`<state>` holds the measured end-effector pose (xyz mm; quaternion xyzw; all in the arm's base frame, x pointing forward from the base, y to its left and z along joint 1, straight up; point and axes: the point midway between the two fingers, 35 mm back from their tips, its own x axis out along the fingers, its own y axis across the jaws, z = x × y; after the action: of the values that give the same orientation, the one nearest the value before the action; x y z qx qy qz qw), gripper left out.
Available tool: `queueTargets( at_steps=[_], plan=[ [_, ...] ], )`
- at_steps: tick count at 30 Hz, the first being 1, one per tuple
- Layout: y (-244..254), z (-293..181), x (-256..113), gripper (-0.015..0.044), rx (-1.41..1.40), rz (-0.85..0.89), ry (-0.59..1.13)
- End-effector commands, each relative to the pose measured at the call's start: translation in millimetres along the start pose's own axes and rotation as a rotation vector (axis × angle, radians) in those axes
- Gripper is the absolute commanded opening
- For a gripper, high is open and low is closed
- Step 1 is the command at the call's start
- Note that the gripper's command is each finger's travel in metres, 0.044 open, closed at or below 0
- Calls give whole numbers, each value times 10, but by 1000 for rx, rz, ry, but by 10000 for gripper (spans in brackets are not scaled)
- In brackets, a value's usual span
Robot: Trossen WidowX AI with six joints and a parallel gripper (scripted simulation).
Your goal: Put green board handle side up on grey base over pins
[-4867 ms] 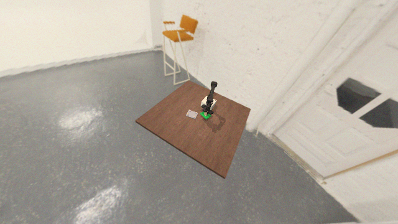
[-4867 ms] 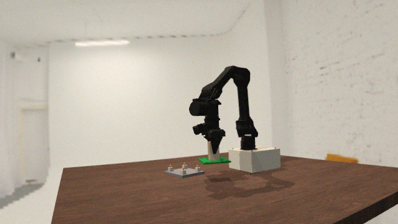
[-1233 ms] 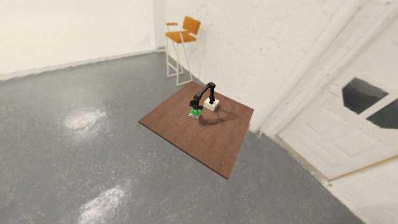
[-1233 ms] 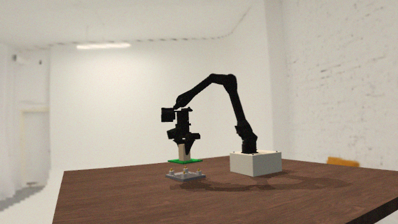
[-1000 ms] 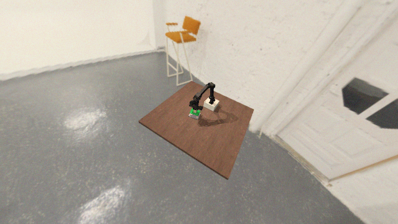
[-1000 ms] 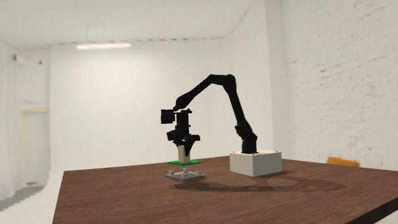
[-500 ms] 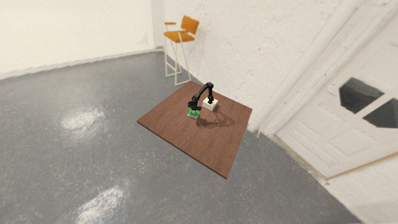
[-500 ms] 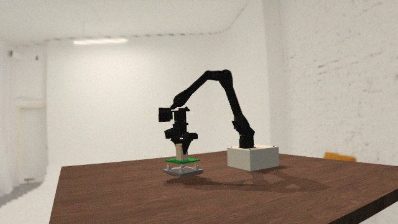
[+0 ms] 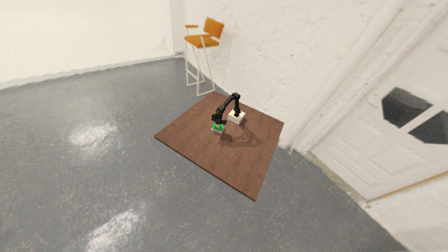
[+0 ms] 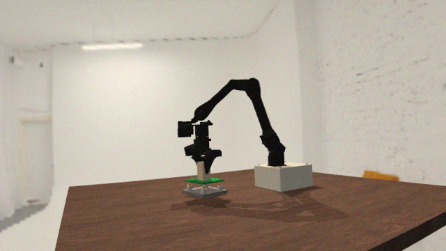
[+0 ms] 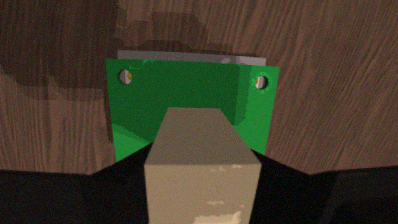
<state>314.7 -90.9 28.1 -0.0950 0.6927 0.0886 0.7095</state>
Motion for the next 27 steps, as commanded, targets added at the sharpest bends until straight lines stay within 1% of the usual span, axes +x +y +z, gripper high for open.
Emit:
queueTargets(
  at_steps=[1,23,27],
  plan=[
    [-1,0,22,0,0,0,0],
    [-1,2,122,0,6,0,0],
    [-1,0,104,105,4,0,1]
  ],
)
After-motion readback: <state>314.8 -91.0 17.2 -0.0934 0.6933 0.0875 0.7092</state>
